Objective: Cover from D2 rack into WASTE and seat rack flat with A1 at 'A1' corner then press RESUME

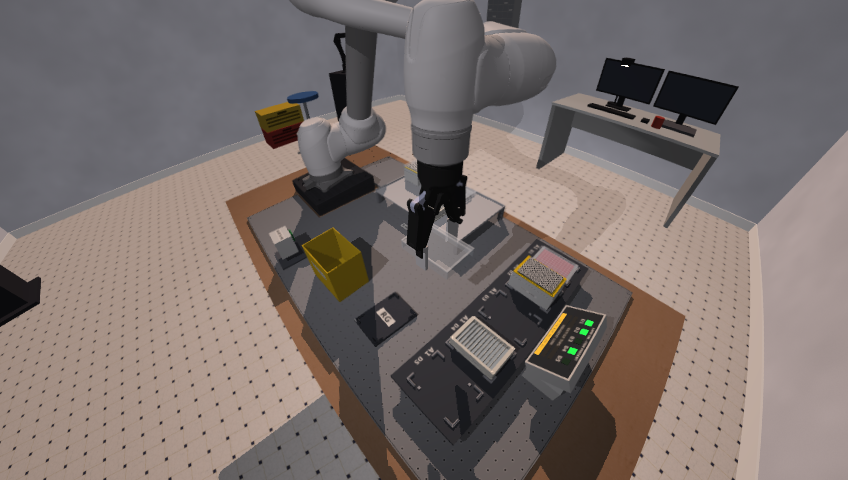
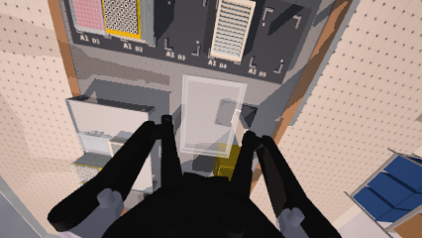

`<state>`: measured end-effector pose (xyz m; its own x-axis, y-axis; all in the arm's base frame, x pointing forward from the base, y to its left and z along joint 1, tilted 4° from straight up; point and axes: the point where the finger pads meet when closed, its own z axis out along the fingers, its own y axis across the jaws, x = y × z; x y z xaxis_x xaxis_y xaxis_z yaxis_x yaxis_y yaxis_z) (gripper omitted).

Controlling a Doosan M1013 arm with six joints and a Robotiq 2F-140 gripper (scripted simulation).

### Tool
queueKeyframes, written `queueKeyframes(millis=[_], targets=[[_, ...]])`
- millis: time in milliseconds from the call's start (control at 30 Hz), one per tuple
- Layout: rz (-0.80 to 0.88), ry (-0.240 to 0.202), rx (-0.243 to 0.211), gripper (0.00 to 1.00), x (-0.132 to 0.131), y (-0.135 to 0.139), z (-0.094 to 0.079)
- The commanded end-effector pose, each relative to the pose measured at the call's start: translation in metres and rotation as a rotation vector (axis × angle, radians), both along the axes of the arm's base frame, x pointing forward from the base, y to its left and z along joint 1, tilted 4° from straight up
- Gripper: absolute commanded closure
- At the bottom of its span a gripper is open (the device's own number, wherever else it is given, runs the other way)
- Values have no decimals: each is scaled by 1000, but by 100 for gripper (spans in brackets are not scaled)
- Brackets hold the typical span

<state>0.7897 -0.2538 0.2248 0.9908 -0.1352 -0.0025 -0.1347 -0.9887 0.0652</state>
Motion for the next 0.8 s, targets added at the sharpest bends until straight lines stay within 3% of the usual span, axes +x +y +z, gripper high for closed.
queueKeyframes(millis=[0, 767], targets=[[-16, -9, 1, 100, -2, -23, 4], [-16, -9, 1, 100, -22, -121, 10]])
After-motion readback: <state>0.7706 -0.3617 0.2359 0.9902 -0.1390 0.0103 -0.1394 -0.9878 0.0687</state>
